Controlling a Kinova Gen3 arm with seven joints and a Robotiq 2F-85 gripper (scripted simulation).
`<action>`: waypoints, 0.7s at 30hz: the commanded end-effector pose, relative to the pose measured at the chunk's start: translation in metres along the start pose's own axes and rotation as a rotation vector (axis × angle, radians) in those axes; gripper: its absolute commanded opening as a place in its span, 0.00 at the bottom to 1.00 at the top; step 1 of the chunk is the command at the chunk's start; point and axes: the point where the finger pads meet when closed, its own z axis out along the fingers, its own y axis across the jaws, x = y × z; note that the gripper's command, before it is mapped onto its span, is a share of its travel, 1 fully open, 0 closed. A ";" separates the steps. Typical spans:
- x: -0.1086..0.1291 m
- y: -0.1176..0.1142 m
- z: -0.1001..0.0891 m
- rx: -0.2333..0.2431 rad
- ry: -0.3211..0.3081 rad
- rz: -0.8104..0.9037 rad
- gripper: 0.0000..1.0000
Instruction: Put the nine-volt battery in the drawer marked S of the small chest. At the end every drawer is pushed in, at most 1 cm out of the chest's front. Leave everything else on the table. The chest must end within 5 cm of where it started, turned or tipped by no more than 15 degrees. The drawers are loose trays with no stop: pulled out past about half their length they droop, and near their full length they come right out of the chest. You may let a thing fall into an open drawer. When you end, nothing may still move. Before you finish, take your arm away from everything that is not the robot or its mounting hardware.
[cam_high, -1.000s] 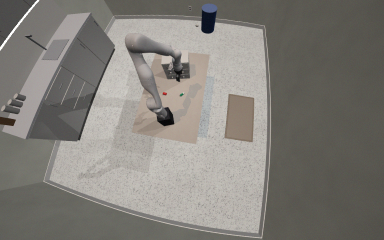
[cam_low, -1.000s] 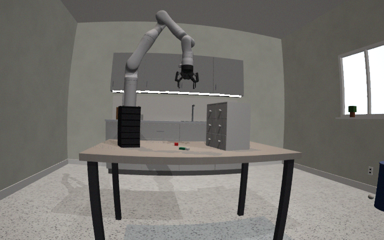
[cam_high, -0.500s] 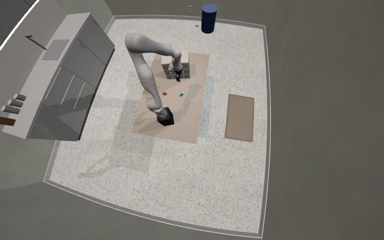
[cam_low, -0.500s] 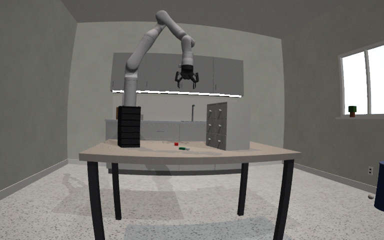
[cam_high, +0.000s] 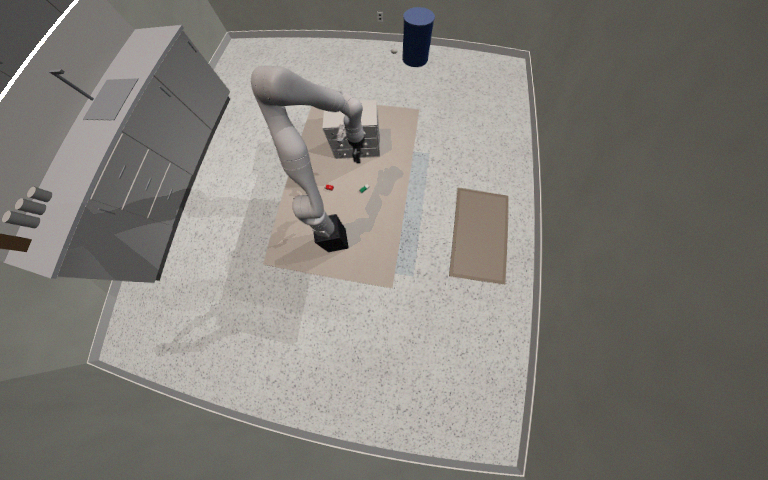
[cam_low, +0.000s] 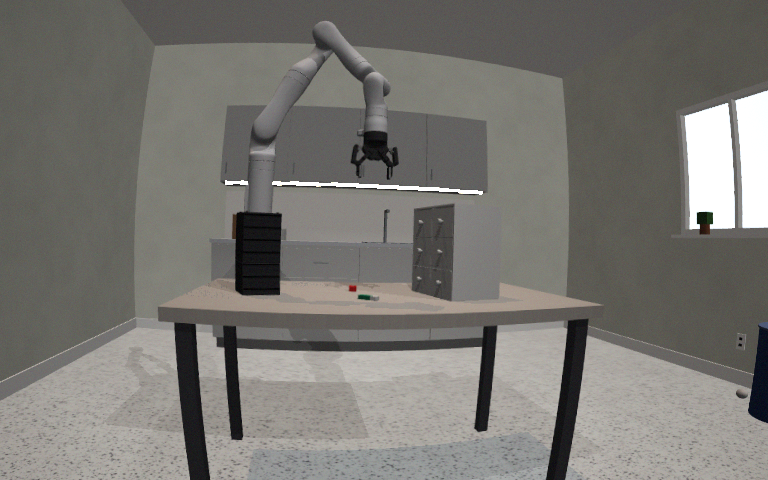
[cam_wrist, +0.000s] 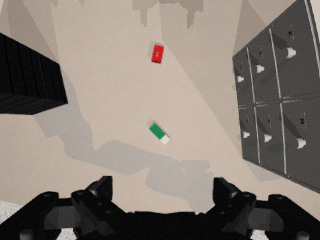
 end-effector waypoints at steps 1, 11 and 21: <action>-0.001 0.000 0.001 0.001 0.000 -0.008 1.00; 0.003 0.008 0.013 0.001 0.000 -0.147 1.00; 0.008 0.017 0.027 0.001 0.000 -0.315 1.00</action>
